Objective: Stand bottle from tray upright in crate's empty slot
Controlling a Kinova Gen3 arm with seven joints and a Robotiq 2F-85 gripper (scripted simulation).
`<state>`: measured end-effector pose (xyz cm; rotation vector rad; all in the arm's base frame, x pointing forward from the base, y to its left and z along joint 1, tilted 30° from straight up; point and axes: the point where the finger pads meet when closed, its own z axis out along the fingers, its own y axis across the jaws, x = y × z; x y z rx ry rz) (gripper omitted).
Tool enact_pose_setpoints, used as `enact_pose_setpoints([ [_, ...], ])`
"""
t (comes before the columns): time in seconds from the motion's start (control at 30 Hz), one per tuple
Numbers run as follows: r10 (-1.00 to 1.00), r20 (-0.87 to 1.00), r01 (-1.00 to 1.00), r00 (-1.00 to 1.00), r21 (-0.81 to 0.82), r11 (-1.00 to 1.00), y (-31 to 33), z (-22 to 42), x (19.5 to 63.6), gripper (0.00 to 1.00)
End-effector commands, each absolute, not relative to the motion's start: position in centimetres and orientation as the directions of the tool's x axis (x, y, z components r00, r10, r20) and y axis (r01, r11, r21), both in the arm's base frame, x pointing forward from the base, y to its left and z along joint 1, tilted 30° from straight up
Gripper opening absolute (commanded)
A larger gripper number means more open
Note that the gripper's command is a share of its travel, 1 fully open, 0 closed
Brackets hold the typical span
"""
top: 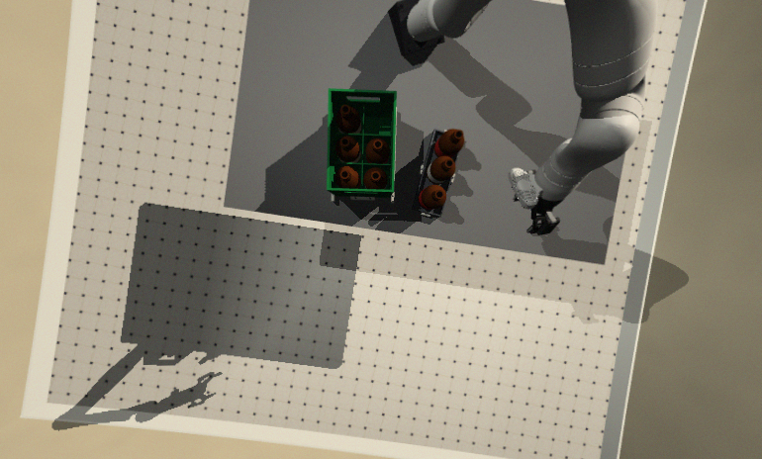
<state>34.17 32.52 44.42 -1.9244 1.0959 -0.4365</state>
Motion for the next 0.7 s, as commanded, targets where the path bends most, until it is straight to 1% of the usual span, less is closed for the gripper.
enact_pose_setpoints([
  [0.0, -0.876, -0.141, -0.552, 0.462, -0.818, -0.16, 26.9, 46.5, 37.0, 1.0],
  [0.13, -0.938, -0.195, -0.62, 0.287, -0.784, -0.027, 18.5, 46.3, 39.8, 1.0],
  [0.17, -0.938, -0.195, -0.62, 0.287, -0.784, -0.027, 16.9, 46.7, 40.3, 1.0],
  [0.2, -0.947, -0.211, -0.639, 0.241, -0.769, 0.009, 14.5, 46.3, 40.7, 1.0],
  [0.33, -0.958, -0.28, -0.711, 0.056, -0.686, 0.158, 5.7, 43.9, 41.4, 1.0],
  [0.37, -0.958, -0.28, -0.711, 0.056, -0.686, 0.158, 3.8, 43.9, 41.6, 1.0],
  [0.4, -0.955, -0.297, -0.727, 0.013, -0.658, 0.194, 1.5, 43.0, 41.4, 1.0],
  [0.67, -0.955, -0.297, -0.727, 0.013, -0.658, 0.194, 1.5, 43.0, 41.4, 1.0],
])
